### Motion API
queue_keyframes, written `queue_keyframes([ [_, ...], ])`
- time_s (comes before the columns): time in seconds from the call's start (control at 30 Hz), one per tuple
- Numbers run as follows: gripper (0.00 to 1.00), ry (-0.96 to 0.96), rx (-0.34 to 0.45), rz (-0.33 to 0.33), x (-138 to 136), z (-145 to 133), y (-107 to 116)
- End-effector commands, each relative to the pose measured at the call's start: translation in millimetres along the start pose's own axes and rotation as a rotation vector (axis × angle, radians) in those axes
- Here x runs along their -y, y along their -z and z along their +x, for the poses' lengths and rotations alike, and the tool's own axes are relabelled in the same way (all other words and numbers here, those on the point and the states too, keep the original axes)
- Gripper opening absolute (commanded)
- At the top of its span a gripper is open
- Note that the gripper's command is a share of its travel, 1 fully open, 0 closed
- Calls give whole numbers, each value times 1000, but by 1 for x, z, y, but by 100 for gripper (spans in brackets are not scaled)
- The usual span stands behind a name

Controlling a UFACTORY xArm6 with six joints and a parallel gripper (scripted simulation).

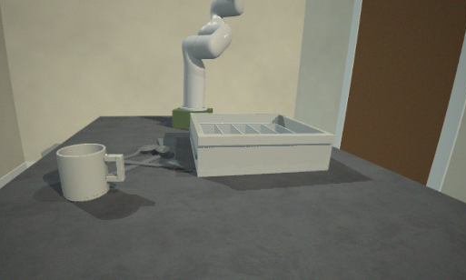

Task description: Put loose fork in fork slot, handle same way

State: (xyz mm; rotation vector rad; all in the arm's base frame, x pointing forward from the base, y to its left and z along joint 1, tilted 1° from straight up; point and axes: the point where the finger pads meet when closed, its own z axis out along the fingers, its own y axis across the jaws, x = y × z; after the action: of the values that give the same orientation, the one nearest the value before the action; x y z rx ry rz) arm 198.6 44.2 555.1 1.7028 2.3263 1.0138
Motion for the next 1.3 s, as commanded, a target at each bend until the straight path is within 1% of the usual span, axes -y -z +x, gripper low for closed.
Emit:
queue_keyframes([
  [0.0,100,-251,33,25,-12,-69,-8],
  [0.07,100,-251,33,25,-17,-95,-12],
  [0.1,100,-335,52,42,-14,-107,-17],
  [0.13,100,-335,52,42,-16,-119,-19],
  [0.2,100,-335,52,42,-16,-119,-19],
  [0.23,100,-420,76,65,-17,-153,-31],
  [0.3,100,-420,76,65,-20,-171,-36],
  [0.33,100,-503,106,93,-15,-181,-43],
  [0.4,100,-503,106,93,-18,-204,-51],
  [0.43,100,-581,142,125,-12,-215,-60],
  [0.53,100,-581,142,125,-15,-247,-74],
  [0.57,100,-650,182,160,-8,-257,-83],
  [0.63,100,-650,182,160,-9,-278,-94],
  [0.67,100,-710,227,196,-2,-286,-104],
  [0.7,100,-710,227,196,-2,-296,-110],
  [0.77,100,-710,227,196,-2,-296,-110],
  [0.8,100,-758,274,232,6,-323,-132],
  [0.9,100,-758,274,232,7,-345,-149],
  [0.93,100,-795,320,266,14,-351,-159],
  [1.0,100,-795,320,266,16,-370,-174],
  [1.03,100,-822,365,296,23,-376,-185],
  [1.1,100,-822,365,296,25,-392,-201],
  [1.13,100,-839,407,323,32,-397,-211],
  [1.2,100,-839,407,323,34,-412,-228],
  [1.23,100,-848,443,345,41,-417,-239],
  [1.27,100,-848,443,345,42,-424,-248],
])
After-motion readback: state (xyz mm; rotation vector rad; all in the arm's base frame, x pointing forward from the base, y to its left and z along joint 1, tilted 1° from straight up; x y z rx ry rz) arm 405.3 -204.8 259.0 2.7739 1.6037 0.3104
